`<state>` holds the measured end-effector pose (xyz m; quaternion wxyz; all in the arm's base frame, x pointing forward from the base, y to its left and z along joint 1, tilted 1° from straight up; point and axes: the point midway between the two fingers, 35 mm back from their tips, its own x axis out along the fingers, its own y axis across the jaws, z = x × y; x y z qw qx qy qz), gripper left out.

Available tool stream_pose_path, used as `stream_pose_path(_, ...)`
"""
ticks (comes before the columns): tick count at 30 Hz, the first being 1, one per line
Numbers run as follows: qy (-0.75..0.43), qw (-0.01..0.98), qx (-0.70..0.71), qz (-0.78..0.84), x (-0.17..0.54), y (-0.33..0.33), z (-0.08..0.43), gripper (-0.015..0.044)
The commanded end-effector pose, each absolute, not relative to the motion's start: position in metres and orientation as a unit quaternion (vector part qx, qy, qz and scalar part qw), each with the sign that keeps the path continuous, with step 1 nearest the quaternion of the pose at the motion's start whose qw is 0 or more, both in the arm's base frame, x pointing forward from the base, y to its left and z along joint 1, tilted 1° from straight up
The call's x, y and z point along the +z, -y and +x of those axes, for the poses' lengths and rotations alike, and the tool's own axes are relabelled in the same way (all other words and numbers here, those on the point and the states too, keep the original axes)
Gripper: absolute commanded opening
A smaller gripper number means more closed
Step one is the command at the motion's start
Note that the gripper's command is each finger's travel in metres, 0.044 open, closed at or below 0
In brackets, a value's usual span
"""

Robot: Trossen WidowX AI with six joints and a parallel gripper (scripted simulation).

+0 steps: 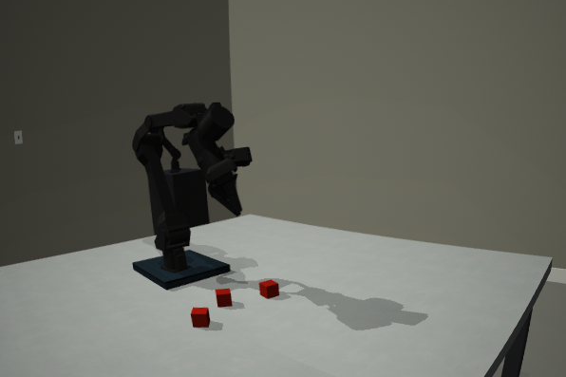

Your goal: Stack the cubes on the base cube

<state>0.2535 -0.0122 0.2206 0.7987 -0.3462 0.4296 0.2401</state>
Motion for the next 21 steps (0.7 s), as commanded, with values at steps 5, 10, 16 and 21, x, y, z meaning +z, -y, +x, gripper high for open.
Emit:
stream_pose_path(5,-0.564,0.714,0.265,-0.318,0.171,0.044,0.254,0.0265)
stream_pose_path(10,-0.628,0.660,0.286,-0.296,0.146,0.061,0.248,0.0265)
stream_pose_path(16,-0.636,0.653,0.289,-0.293,0.143,0.063,0.247,0.0265)
stream_pose_path(21,-0.636,0.653,0.289,-0.293,0.123,0.063,0.249,0.0265)
